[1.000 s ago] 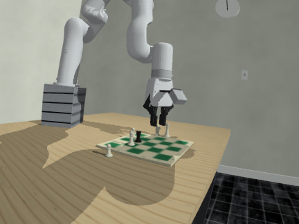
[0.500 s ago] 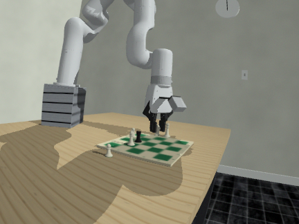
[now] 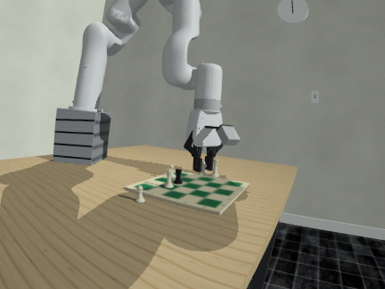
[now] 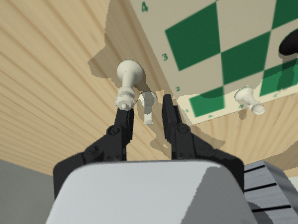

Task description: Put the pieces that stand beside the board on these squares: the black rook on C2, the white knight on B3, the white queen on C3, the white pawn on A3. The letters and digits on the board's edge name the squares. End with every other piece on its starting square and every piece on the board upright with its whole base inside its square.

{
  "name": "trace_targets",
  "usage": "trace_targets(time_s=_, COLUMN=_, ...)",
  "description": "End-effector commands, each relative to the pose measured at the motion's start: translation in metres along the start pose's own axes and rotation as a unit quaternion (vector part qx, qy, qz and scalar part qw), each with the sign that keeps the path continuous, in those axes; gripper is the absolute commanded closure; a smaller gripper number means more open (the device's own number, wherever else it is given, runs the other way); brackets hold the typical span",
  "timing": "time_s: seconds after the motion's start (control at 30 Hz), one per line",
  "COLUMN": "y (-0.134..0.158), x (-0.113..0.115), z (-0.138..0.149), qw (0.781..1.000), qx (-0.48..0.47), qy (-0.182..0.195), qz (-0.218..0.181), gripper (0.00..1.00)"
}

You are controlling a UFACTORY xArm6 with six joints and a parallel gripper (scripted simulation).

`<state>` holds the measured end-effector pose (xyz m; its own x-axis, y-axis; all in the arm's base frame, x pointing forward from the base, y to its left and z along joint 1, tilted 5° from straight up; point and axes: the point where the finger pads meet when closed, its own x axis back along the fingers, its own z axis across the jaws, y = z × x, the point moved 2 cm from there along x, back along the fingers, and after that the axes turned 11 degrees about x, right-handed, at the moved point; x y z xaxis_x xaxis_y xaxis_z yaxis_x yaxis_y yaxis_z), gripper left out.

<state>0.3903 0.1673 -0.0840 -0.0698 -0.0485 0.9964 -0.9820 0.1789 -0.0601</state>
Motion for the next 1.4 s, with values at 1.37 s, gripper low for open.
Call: trace_targets(time_s=1.37, y=-0.0011, x=0.0009, z=-0.0007, qw=1.0, qx=0.0, qy=-0.001, qz=0.001, gripper=1.0)
